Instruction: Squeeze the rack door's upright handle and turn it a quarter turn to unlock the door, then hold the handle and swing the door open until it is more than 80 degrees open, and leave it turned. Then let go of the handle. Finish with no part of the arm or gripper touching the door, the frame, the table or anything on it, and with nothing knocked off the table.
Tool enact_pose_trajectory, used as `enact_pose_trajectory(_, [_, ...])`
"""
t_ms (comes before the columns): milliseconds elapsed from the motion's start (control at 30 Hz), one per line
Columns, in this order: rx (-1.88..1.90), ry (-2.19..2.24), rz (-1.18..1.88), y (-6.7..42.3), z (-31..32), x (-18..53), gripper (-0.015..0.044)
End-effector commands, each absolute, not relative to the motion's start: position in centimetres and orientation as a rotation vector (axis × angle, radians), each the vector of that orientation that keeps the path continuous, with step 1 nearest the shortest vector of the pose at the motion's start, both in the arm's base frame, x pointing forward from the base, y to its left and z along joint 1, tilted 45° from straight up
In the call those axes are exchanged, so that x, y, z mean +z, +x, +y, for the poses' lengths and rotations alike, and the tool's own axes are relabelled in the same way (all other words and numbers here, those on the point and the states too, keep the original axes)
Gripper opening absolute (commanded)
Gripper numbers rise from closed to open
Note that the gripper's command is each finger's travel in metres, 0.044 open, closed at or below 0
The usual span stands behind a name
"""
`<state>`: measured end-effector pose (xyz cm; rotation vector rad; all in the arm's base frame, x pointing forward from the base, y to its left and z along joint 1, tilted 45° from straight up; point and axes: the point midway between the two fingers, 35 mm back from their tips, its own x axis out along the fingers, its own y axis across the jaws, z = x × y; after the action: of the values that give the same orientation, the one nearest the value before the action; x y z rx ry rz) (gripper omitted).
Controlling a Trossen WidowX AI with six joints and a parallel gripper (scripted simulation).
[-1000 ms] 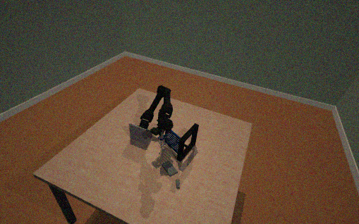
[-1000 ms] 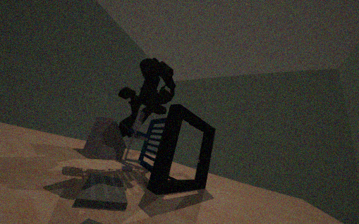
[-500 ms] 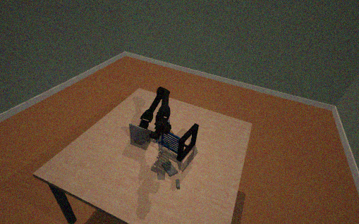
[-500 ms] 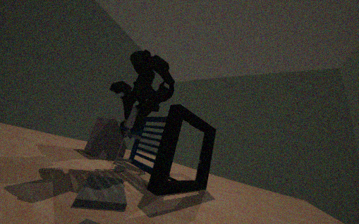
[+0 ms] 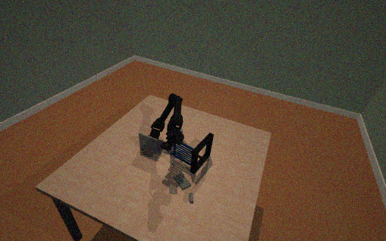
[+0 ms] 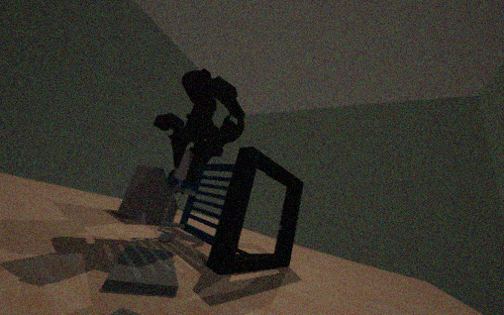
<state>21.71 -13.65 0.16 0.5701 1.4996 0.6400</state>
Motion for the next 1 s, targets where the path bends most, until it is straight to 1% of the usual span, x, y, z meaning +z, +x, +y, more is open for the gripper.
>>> enact_pose_trajectory(0, [0.65,0.555,1.499,21.7,-13.7,0.1,0.0104])
enact_pose_trajectory(233, [0.65,0.555,1.499,21.7,-13.7,0.1,0.0287])
enact_pose_trajectory(267, [0.65,0.555,1.499,21.7,-13.7,0.1,0.0297])
enact_pose_trajectory(967, [0.639,0.563,1.499,21.9,-15.5,1.8,0.0297])
